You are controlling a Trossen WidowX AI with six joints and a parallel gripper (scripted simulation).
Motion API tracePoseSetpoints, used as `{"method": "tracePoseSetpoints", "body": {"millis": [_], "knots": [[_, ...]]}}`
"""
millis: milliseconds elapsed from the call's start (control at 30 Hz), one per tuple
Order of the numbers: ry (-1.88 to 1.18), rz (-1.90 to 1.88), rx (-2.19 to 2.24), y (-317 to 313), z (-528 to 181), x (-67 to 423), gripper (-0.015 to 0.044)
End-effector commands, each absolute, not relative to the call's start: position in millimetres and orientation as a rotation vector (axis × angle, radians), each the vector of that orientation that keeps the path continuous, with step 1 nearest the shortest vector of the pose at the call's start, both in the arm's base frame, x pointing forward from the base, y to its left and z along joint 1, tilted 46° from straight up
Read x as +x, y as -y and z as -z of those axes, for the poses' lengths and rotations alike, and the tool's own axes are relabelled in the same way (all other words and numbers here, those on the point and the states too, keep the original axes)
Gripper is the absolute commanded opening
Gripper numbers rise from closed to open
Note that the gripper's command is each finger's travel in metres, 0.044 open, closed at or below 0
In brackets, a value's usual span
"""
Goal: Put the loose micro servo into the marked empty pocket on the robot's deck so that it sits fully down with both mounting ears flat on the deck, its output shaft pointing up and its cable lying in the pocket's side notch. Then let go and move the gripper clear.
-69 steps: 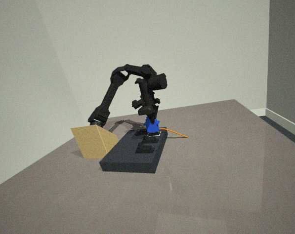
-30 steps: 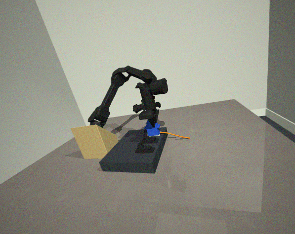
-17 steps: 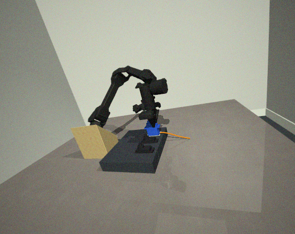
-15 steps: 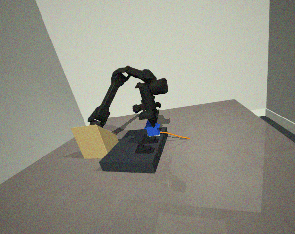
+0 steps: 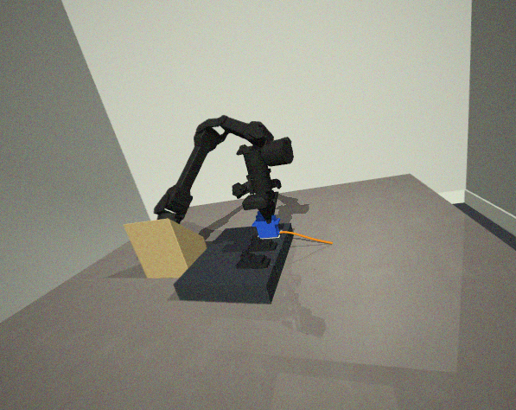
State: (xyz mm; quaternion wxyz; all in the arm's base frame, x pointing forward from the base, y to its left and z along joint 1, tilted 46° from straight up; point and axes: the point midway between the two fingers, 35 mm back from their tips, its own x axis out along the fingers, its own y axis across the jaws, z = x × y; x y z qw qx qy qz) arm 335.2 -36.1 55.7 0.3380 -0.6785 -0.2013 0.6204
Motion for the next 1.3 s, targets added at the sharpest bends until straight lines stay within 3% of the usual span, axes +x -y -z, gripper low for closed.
{"method": "tracePoseSetpoints", "body": {"millis": [0,1267], "knots": [[0.533,-1.618,-1.768,31,-53,337,0.0000],[0.534,-1.617,-1.768,18,-40,340,0.0000]]}}
